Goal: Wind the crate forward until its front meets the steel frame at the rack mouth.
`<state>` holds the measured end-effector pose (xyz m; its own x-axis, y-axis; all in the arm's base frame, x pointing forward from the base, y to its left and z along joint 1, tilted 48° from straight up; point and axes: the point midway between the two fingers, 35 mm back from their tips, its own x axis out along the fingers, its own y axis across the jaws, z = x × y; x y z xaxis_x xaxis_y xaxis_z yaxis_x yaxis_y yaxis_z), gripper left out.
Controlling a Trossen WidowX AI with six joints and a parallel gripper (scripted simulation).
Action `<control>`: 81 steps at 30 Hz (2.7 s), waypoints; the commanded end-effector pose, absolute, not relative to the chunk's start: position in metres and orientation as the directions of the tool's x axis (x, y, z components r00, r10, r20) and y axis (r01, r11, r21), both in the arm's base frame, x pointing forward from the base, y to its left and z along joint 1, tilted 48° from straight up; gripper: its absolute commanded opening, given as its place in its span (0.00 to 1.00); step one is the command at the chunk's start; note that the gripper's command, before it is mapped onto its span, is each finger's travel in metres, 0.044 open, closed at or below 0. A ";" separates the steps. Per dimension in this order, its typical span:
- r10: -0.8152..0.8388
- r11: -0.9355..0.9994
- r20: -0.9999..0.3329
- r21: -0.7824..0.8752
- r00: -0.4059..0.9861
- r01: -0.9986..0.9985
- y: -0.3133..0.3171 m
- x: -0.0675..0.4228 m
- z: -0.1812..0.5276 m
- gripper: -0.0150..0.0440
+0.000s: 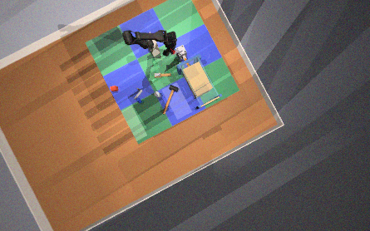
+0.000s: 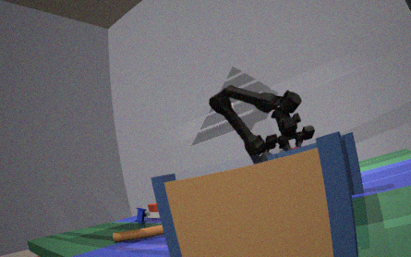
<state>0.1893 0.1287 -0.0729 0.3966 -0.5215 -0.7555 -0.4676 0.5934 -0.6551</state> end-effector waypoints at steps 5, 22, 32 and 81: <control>-0.526 0.603 -0.742 -0.670 0.416 -0.433 0.128 0.210 -0.072 0.25; -0.526 0.603 -0.741 -0.671 0.417 -0.433 0.131 0.229 -0.074 0.25; -0.526 0.603 -0.741 -0.671 0.417 -0.432 0.134 0.240 -0.076 0.25; -0.525 0.604 -0.741 -0.671 0.419 -0.430 0.160 0.283 -0.101 0.25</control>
